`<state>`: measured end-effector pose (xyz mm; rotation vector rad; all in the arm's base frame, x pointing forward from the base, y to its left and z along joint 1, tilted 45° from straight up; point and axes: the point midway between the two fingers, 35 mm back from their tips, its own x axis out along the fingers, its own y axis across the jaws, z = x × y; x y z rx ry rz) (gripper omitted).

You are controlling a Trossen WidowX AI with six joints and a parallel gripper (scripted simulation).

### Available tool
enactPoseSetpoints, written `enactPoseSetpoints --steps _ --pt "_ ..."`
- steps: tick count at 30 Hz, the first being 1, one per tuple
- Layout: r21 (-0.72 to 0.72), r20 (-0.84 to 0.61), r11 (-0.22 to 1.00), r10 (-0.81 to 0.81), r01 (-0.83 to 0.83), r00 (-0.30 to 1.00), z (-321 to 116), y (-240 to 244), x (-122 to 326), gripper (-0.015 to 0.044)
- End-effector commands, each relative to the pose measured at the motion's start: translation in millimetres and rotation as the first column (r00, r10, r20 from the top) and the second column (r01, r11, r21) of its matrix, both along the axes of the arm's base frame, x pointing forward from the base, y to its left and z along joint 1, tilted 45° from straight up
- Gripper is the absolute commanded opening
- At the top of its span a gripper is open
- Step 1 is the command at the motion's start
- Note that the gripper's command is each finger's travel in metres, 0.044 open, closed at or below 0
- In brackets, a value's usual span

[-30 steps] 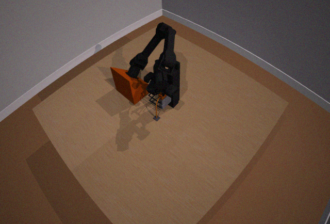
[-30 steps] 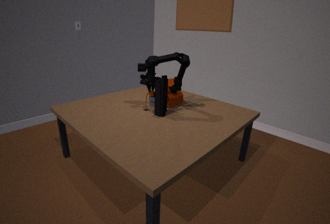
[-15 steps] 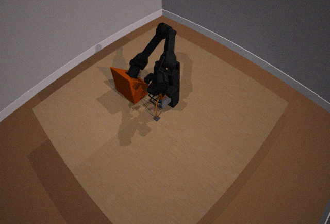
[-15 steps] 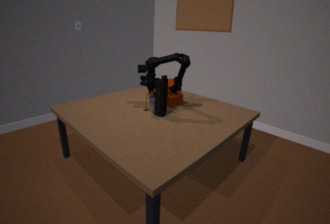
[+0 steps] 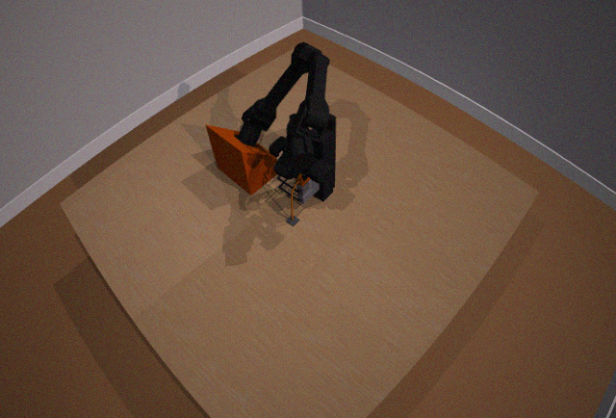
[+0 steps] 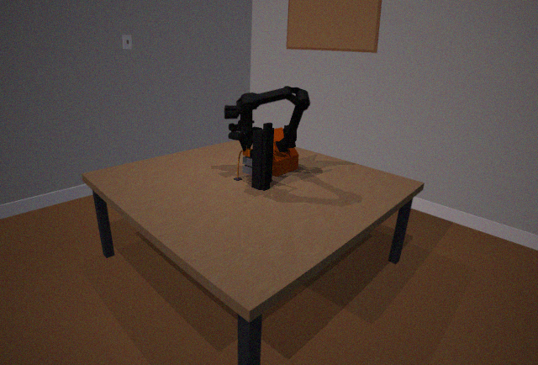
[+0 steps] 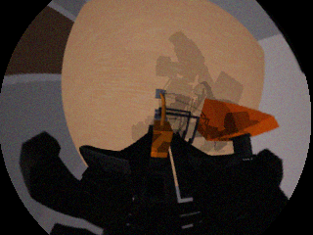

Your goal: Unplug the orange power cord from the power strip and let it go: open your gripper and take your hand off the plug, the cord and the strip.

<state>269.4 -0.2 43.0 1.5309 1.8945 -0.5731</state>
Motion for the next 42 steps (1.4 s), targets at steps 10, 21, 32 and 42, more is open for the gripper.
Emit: enactPoseSetpoints --steps 10,21,32,42 --pt "-0.012 0.005 1.000 -0.004 0.004 1.000 -16.6 -19.0 6.6 0.0000" --pt "-0.014 0.008 1.000 -0.006 0.006 1.000 -27.4 -32.9 9.6 0.0000" --pt "-0.012 0.010 1.000 -0.008 0.008 1.000 -23.9 -25.2 8.0 0.0263" --pt "-0.016 0.012 1.000 -0.008 0.008 1.000 -55.4 -73.3 21.1 0.0440"
